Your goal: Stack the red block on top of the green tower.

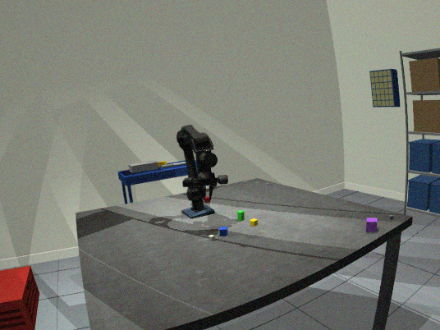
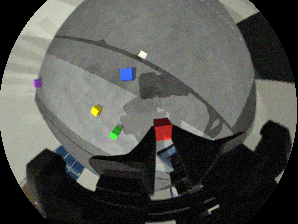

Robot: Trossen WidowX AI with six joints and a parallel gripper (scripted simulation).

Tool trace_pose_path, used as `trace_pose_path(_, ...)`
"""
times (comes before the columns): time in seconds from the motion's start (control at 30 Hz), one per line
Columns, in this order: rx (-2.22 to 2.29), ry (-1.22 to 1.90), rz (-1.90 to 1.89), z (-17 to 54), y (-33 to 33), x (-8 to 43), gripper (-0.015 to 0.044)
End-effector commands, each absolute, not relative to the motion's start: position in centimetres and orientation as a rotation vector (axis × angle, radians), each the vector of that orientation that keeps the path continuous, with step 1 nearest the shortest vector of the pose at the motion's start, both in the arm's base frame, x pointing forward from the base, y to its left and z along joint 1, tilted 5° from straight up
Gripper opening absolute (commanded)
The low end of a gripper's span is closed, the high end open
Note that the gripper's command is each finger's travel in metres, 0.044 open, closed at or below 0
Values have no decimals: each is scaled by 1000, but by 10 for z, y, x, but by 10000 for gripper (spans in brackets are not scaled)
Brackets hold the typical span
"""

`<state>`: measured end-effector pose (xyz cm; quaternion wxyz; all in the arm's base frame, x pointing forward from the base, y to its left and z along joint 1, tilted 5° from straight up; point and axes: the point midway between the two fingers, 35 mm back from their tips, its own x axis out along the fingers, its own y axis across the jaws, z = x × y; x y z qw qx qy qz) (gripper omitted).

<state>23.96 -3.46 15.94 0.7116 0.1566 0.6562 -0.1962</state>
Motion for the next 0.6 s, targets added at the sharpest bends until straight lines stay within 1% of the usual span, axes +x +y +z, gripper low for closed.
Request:
trace_pose_path(0.0,348,1454,-437,160,-20,245,0)
trace_pose_path(0.57,355,1457,-431,155,54,256,0)
